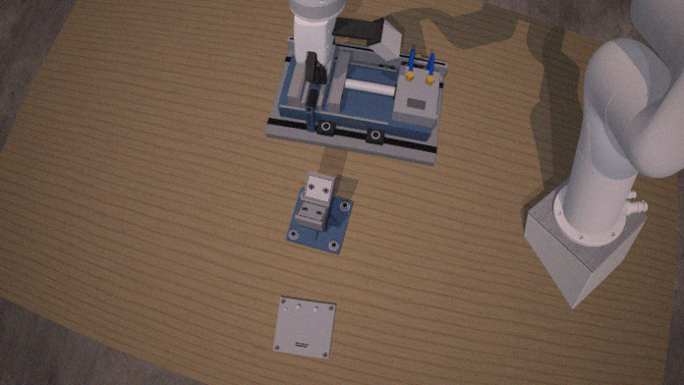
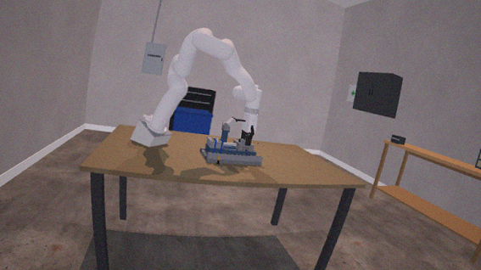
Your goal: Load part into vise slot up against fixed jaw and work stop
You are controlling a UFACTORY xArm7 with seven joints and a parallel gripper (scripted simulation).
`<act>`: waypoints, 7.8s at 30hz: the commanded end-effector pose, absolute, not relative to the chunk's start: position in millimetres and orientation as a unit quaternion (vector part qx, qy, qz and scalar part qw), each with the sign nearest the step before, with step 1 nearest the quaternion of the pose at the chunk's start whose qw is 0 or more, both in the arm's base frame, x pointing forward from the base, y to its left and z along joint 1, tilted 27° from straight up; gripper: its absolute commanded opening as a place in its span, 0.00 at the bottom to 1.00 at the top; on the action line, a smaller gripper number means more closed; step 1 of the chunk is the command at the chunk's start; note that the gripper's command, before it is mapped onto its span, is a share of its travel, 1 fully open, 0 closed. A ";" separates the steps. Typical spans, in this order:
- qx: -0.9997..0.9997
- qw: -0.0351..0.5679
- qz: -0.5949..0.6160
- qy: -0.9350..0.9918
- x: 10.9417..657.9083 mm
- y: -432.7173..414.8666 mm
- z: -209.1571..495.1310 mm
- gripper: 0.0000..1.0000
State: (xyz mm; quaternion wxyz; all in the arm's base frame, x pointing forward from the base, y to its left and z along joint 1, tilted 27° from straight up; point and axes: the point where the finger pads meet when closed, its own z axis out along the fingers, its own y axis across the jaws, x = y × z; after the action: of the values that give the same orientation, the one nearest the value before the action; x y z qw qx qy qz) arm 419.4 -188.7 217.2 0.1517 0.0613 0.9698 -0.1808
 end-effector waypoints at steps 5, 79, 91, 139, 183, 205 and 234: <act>0.061 0.154 -0.181 0.970 420.8 -188.9 217.7 0.00; 0.061 0.154 -0.181 0.970 422.9 -189.1 218.2 0.00; 0.061 0.154 -0.181 0.970 422.9 -189.1 218.1 0.00; 0.061 0.154 -0.181 0.970 423.5 -190.0 216.0 0.81; 0.061 0.154 -0.181 0.970 419.9 -185.1 227.8 0.81; 0.061 0.154 -0.181 0.970 404.2 -164.1 278.3 0.81; 0.061 0.154 -0.181 0.970 401.9 -161.1 285.5 0.00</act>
State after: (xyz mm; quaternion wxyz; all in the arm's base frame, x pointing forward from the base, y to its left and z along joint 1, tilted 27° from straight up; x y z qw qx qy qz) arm 401.1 -161.5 283.8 0.1517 0.0613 0.9698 -0.1807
